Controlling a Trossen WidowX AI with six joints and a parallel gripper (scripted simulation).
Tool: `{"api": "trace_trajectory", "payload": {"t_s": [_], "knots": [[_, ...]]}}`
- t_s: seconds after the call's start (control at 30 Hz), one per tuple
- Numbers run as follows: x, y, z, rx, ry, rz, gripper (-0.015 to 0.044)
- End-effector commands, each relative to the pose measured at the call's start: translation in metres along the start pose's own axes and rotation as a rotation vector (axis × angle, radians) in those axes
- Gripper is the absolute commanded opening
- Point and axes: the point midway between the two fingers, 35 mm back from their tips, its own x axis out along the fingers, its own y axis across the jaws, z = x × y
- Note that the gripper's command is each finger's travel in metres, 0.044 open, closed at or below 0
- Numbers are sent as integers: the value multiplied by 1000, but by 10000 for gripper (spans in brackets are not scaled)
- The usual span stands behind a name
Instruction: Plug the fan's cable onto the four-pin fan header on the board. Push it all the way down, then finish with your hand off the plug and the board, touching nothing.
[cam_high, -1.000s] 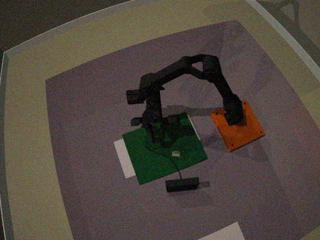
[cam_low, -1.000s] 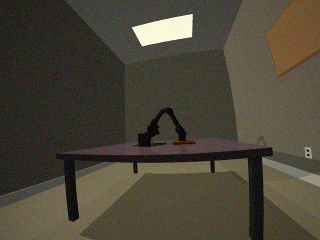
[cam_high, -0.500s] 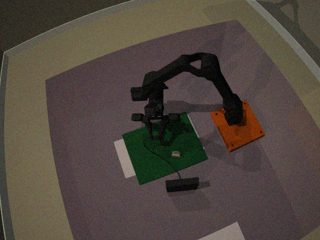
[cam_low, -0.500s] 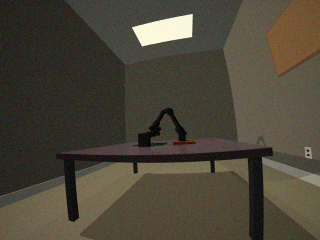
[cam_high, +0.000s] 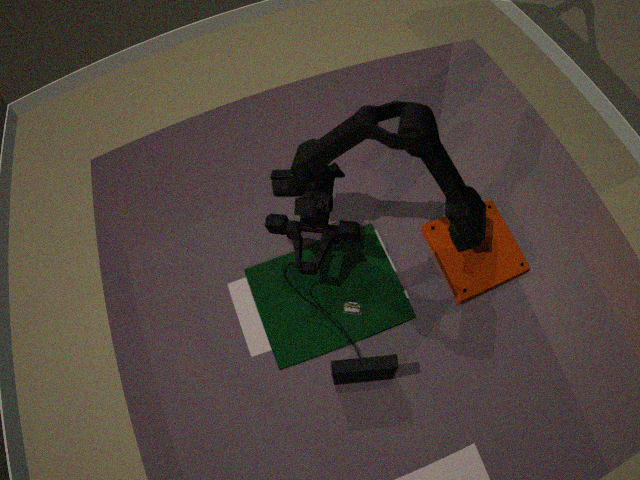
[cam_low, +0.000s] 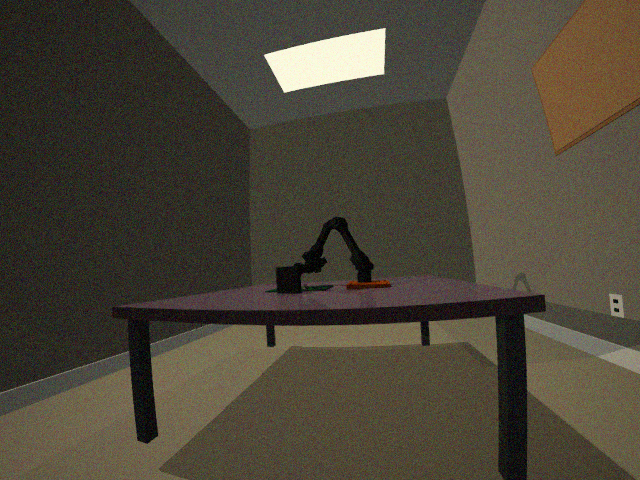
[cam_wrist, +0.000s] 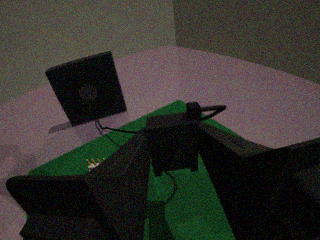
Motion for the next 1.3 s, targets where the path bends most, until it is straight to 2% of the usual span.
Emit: {"api": "trace_trajectory", "payload": {"t_s": [0.0, 1.27], "knots": [[-3, -1, -2, -6, -41, -23, 0], [1, -1, 0, -7, -22, -13, 0]]}}
